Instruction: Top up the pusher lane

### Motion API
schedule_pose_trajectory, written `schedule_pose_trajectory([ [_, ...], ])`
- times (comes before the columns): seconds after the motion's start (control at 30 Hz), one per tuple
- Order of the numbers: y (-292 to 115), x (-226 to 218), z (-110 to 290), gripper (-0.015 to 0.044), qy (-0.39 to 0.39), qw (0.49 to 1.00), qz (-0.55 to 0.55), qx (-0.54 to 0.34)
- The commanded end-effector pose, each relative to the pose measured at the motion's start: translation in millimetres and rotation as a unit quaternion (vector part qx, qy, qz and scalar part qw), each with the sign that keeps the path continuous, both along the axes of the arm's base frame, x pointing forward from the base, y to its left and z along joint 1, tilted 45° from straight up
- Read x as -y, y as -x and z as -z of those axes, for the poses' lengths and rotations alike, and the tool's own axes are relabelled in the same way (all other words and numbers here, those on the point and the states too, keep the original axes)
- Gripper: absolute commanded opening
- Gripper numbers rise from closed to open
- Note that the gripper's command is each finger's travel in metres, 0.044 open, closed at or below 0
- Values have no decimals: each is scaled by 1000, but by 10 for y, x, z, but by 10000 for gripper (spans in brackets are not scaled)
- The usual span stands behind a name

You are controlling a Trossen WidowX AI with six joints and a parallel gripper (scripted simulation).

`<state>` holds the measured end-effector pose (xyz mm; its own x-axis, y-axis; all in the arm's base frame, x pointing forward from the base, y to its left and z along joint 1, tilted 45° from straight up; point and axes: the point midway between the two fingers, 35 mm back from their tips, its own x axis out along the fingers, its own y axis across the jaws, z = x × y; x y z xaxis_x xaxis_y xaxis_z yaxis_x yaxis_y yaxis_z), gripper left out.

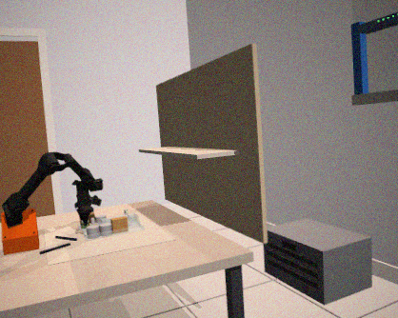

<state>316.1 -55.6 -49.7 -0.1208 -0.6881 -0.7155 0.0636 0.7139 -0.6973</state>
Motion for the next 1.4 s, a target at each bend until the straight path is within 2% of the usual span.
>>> schedule_pose_trajectory([
  [0.0,-128,-17,-48,0,3,1000,-5,17],
  [1.37,-154,-7,-43,0,3,1000,-5,17],
])
